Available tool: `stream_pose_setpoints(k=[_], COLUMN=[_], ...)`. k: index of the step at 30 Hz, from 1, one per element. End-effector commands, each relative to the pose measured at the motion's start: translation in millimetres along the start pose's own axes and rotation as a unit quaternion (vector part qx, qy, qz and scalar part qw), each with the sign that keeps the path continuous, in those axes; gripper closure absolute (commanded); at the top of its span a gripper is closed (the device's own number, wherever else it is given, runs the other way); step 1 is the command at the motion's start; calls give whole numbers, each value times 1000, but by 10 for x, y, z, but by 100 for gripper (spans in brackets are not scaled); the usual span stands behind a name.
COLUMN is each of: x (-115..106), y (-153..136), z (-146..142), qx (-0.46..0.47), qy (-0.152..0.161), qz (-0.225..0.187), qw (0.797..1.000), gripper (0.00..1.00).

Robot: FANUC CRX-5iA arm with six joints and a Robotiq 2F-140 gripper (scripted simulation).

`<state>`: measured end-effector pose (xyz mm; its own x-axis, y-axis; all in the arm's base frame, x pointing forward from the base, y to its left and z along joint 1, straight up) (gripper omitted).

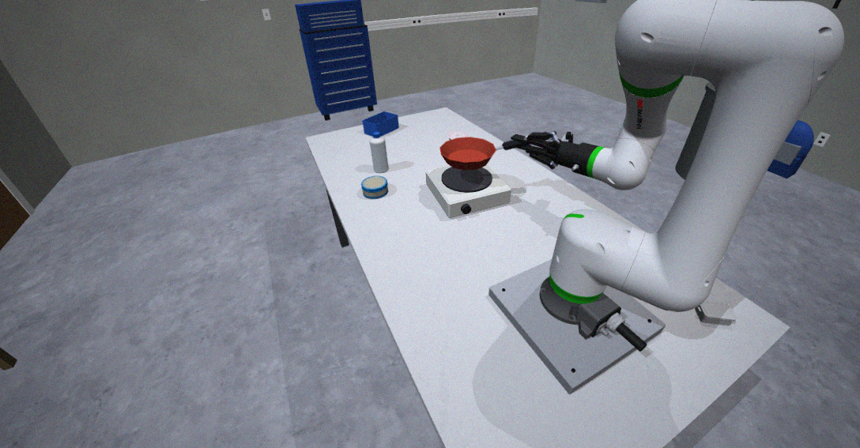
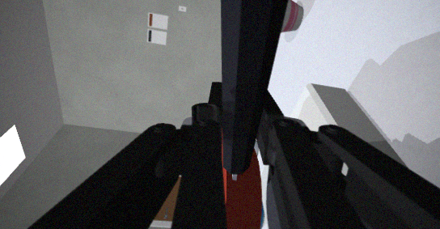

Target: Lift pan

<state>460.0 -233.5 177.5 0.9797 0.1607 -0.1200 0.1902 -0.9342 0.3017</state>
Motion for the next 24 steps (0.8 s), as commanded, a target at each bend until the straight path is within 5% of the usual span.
stream_pose_setpoints(k=[1, 24], x=[-7, -48], y=[26, 130], z=[-71, -395], qx=[0, 0], qy=[1, 1], qz=[0, 0], qw=[1000, 1000], gripper=[90, 90])
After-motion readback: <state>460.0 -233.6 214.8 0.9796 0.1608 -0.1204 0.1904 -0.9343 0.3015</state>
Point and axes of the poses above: the point where the finger pads meet when closed, its own x axis out along the fingers, its own z axis across the jaws, y = z × x, the point moved 2 cm from there along -x, back along the fingers, and after that the axes turned 8 degrees about -x, right-handed, at the moved point
